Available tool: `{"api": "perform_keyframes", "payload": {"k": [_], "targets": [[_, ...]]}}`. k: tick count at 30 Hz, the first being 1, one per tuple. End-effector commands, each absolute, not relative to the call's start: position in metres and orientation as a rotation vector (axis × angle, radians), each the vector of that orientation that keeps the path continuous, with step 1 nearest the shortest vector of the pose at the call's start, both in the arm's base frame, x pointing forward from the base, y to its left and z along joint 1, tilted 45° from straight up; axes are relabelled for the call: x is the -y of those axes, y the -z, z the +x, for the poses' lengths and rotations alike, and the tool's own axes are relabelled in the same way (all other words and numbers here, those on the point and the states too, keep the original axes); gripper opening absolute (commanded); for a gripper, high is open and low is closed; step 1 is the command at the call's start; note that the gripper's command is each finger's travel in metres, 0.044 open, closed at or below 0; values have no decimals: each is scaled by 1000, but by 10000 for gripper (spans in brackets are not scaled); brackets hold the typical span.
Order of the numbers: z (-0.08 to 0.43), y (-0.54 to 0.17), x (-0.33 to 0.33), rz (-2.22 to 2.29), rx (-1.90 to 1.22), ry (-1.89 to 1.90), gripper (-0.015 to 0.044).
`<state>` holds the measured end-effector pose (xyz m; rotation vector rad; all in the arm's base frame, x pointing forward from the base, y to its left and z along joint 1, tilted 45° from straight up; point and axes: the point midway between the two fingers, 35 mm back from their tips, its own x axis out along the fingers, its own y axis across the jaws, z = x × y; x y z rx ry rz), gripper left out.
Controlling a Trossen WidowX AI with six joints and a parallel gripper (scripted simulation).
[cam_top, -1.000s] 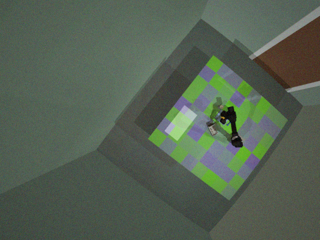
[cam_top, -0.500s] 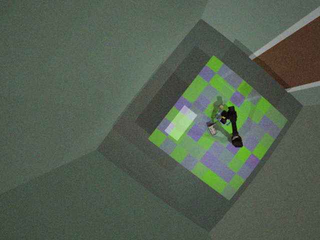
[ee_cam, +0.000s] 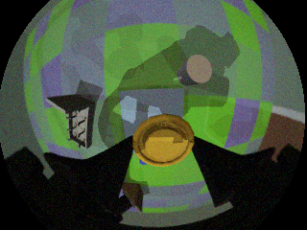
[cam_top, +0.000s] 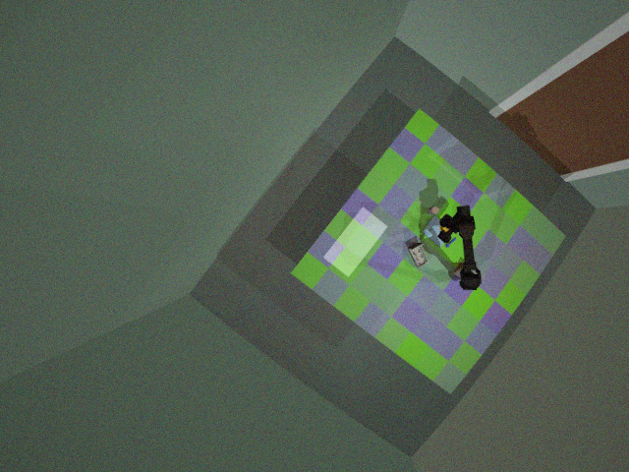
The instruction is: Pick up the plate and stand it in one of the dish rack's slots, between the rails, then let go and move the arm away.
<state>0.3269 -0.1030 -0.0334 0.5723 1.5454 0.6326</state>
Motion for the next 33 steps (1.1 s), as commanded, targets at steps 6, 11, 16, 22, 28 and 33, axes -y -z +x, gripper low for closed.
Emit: {"api": "perform_keyframes", "payload": {"k": [6, 11, 16, 22, 28, 33], "targets": [[331, 10, 127, 564, -1548, -634, 0], [332, -2, 139, 565, -1549, -635, 0], [333, -14, 149, 565, -1549, -636, 0], [332, -27, 143, 627, -1578, -566, 0], [328, -53, 127, 776, -1638, -393, 0], [323, -74, 112, 901, -1677, -246, 0]]}}
